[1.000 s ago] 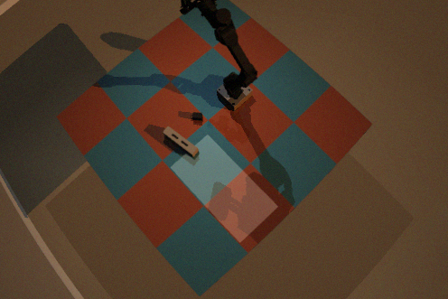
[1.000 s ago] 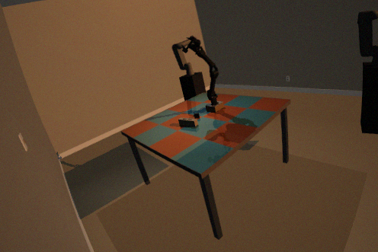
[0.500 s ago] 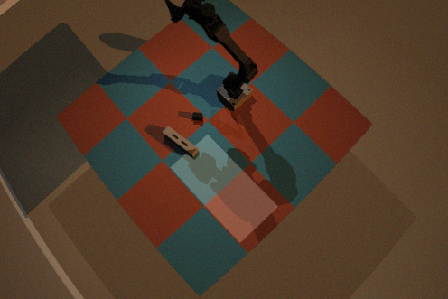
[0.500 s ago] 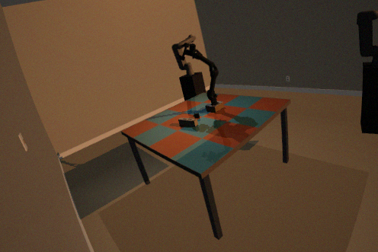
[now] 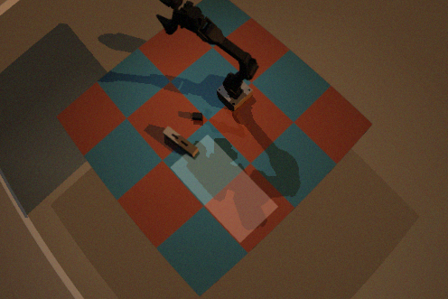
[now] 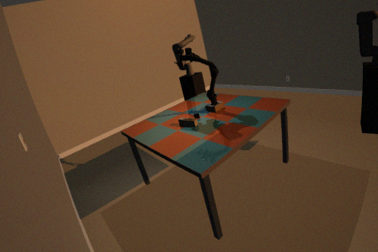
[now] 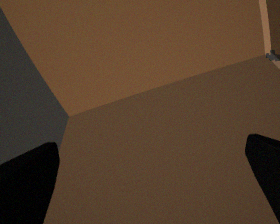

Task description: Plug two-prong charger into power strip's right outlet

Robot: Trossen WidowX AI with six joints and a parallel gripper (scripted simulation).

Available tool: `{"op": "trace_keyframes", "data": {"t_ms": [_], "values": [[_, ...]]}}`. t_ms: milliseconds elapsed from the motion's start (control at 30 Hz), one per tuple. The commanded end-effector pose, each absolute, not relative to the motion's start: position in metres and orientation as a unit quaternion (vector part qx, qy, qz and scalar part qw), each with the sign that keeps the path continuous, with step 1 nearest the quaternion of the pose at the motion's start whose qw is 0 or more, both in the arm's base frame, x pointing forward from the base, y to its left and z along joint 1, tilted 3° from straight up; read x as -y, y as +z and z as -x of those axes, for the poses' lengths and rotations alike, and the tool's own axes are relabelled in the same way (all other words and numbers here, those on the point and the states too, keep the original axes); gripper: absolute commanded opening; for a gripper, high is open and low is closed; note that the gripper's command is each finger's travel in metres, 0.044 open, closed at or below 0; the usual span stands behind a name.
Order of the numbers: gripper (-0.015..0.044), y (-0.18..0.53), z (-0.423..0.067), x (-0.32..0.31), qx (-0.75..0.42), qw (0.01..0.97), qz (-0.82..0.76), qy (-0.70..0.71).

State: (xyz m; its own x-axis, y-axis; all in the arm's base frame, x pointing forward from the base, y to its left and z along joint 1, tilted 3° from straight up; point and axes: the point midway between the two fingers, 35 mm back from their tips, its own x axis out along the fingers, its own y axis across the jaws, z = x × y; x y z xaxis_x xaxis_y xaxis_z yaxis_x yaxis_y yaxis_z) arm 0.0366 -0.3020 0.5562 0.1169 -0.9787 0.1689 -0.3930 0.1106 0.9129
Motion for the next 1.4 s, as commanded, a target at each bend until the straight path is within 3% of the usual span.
{"op": "trace_keyframes", "data": {"t_ms": [0,633,1367], "values": [[0.0440,0.529,-0.054,0.316,0.543,0.468,-0.603,-0.351],[0.0440,0.397,-0.145,0.335,0.292,0.524,-0.646,-0.472],[0.0440,0.245,-0.229,0.279,-0.060,0.599,-0.612,-0.513]]}}
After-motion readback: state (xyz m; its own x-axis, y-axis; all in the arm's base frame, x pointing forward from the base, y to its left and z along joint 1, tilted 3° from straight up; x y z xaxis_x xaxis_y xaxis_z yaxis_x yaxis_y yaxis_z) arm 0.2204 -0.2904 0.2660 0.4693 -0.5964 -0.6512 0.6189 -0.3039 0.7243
